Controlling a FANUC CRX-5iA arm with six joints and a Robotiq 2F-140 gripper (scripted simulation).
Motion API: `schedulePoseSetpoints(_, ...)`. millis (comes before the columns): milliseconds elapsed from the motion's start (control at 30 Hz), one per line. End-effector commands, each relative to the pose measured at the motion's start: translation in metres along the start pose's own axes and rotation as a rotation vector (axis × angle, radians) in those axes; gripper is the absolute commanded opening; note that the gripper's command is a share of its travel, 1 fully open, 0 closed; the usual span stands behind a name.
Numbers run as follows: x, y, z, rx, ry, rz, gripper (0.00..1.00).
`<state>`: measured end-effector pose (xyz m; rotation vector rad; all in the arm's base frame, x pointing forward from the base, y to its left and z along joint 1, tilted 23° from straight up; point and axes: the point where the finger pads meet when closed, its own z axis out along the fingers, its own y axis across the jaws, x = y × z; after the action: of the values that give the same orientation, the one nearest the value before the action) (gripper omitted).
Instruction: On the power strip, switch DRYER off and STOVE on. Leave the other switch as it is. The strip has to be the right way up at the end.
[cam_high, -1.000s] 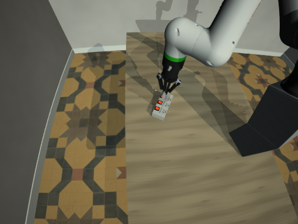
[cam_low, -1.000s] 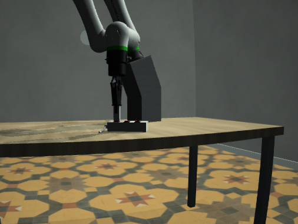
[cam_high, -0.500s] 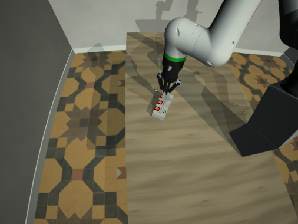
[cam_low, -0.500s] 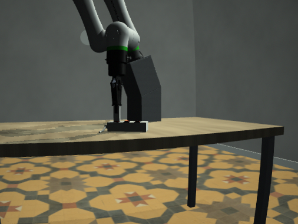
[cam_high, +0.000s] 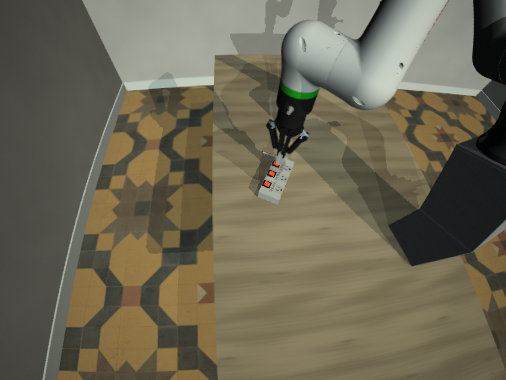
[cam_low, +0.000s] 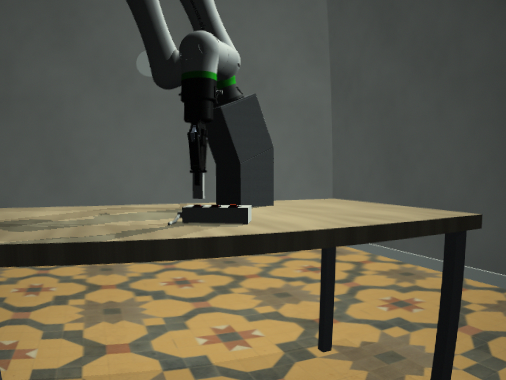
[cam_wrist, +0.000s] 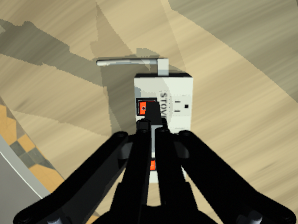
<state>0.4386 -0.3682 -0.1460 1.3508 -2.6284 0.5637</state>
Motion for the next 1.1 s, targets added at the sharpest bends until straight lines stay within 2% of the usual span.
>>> schedulePoseSetpoints(0, 0.0, 0.0, -0.01, -0.002, 0.0, 0.0, 0.0)
schedulePoseSetpoints(233, 0.0, 0.0, -0.021, -0.002, 0.0, 0.0, 0.0)
schedulePoseSetpoints(900, -0.001, -0.001, -0.022, -0.002, 0.0, 0.0, 0.0)
schedulePoseSetpoints(967, -0.018, -0.005, -0.024, -0.002, 0.0, 0.0, 0.0)
schedulePoseSetpoints(1033, -0.018, -0.005, -0.024, -0.002, 0.0, 0.0, 0.0)
schedulePoseSetpoints(1067, -0.035, -0.009, -0.026, -0.001, 0.001, 0.0, 0.0)
